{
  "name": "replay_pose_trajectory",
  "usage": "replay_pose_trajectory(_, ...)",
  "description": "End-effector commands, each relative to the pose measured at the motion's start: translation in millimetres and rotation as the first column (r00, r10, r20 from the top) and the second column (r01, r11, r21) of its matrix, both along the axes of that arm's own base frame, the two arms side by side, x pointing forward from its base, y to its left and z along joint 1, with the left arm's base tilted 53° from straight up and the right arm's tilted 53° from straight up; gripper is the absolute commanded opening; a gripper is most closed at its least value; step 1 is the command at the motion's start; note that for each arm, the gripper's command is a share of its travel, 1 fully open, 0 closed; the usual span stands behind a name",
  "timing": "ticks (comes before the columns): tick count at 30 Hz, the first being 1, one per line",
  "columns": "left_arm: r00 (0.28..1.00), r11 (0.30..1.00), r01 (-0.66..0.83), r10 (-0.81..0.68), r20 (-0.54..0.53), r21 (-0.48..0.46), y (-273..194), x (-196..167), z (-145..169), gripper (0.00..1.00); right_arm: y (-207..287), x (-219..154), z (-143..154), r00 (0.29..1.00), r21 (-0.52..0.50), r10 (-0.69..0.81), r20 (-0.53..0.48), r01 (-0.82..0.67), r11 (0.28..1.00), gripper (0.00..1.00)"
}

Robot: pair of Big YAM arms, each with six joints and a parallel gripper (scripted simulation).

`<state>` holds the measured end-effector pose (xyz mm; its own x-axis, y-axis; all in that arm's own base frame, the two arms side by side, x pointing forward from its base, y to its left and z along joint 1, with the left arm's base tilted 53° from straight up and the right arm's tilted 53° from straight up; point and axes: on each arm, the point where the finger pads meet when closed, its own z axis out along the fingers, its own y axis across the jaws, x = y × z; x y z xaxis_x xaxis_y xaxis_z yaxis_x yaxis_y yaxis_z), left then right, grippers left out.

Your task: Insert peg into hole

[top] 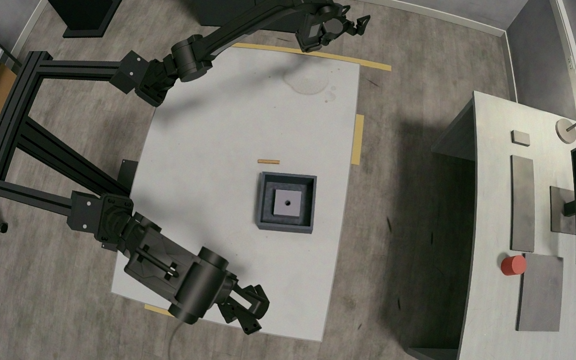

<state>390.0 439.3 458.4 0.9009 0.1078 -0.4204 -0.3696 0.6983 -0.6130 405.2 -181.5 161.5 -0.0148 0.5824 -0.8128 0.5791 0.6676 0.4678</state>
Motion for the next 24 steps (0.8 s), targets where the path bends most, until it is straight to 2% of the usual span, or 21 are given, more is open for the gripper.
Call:
replay_pose_trajectory(1, 1.000, 1.000, -0.005, 0.004, 0.012, 0.011, -1, -4, 7, 1.00, 0, 0, 4, 1.000, -0.005, 0.000, 0.009, 0.001, 1.000, 1.00)
replay_pose_trajectory(18, 1.000, 1.000, -0.005, 0.004, 0.012, 0.011, -1, -4, 7, 1.00, 0, 0, 4, 1.000, -0.005, 0.000, 0.009, 0.001, 1.000, 1.00)
replay_pose_trajectory(22, 0.989, 0.999, -0.045, 0.045, -0.138, 0.005, -5, 20, -24, 1.00, 11, 3, 1, 0.996, -0.093, 0.073, -0.060, -0.078, 0.993, 1.00)
replay_pose_trajectory(24, 0.959, 0.998, -0.062, 0.069, -0.275, 0.032, -15, 39, -46, 1.00, 24, 5, 0, 0.982, -0.168, 0.149, -0.119, -0.168, 0.971, 1.00)
